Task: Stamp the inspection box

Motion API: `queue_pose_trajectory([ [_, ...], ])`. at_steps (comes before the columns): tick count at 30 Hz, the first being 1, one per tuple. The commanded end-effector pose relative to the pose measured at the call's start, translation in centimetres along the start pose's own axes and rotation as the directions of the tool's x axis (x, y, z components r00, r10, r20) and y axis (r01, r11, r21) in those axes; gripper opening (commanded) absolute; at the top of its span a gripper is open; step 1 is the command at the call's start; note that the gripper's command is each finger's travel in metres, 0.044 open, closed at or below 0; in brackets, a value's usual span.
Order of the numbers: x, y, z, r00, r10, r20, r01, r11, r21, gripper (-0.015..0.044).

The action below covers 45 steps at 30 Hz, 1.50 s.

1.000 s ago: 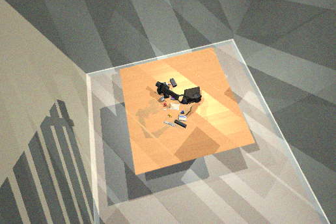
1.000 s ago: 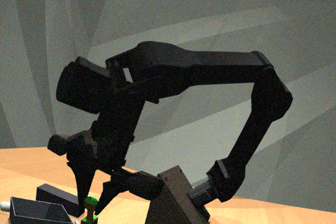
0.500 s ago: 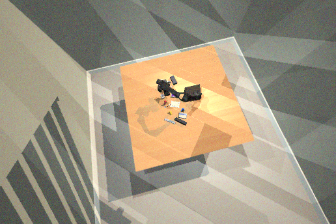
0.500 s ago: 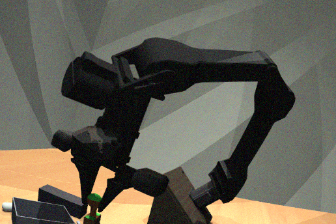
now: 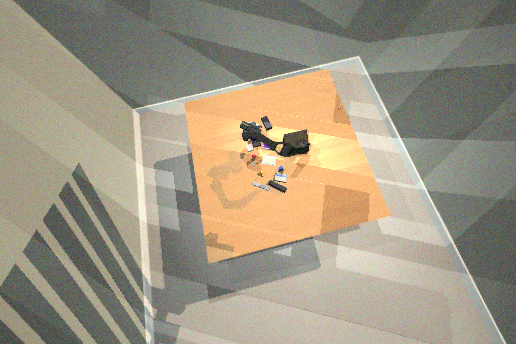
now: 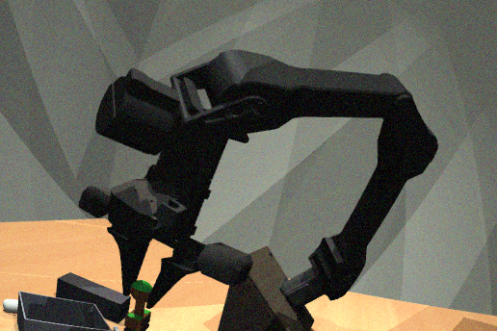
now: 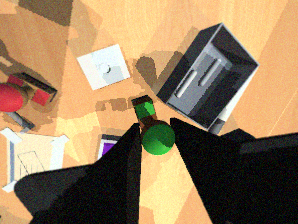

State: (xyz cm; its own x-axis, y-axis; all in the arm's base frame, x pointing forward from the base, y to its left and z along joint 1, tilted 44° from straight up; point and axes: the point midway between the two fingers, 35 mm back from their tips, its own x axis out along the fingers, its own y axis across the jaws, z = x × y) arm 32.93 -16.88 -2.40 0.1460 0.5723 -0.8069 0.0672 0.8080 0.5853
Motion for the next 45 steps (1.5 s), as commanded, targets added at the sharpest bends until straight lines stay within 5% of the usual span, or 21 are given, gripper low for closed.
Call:
queue_pose_trajectory([
  [1,-0.3,0.0,0.0,1.0,-0.008,-0.001,0.008,1.0,-0.005,0.0],
  [45,-1.6,5.1,-9.7,1.0,-0.015,-0.006,0.015,1.0,-0.001,0.0],
])
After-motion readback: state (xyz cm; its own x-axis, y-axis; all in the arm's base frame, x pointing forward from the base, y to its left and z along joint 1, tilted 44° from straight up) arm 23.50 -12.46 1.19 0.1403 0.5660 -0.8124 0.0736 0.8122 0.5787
